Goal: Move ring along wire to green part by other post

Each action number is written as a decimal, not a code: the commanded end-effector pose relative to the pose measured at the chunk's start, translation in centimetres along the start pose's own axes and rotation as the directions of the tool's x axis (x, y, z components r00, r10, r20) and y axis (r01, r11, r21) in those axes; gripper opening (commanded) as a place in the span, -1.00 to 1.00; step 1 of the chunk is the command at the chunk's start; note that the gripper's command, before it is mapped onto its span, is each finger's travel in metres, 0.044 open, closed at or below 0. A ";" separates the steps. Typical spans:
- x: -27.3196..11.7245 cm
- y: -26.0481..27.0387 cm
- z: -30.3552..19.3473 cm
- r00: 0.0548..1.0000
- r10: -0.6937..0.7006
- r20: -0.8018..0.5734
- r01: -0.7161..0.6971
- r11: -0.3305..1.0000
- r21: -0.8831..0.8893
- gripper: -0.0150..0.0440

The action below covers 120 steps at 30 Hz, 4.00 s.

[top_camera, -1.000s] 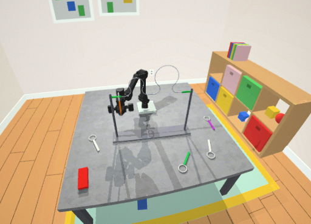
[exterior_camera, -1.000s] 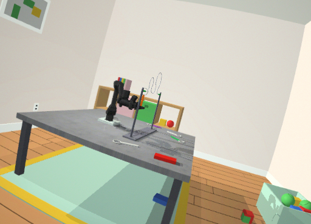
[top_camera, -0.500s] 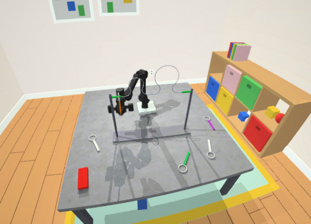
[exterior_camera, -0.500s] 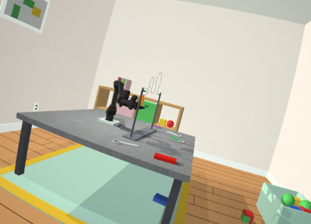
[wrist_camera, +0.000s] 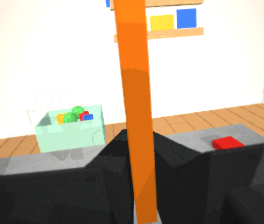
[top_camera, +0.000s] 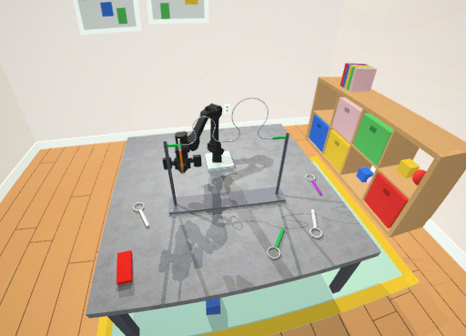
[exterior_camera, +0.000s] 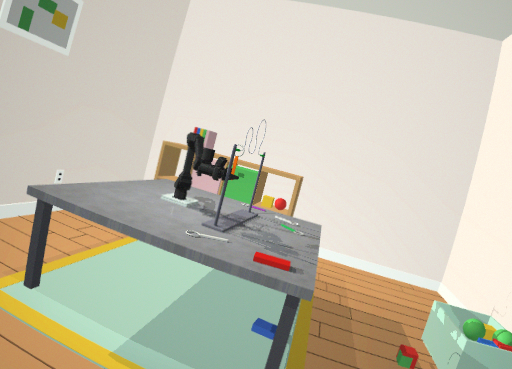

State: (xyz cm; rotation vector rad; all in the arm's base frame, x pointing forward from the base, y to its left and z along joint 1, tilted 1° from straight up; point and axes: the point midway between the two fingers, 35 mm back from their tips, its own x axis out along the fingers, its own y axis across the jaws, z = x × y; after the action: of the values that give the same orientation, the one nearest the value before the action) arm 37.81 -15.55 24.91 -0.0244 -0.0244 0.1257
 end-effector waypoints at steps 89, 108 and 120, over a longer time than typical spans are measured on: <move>-6.2 17.5 10.4 0.880 0.426 -0.211 0.005 0.435 0.900 -1.00; -6.5 18.7 14.9 0.866 0.493 -0.086 0.013 0.149 0.989 -1.00; -6.5 18.9 17.5 0.866 0.500 -0.011 0.018 -0.010 1.000 -1.00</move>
State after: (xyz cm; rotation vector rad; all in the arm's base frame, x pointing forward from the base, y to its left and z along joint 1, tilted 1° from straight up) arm 28.66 2.64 40.80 1.4654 0.5108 0.4913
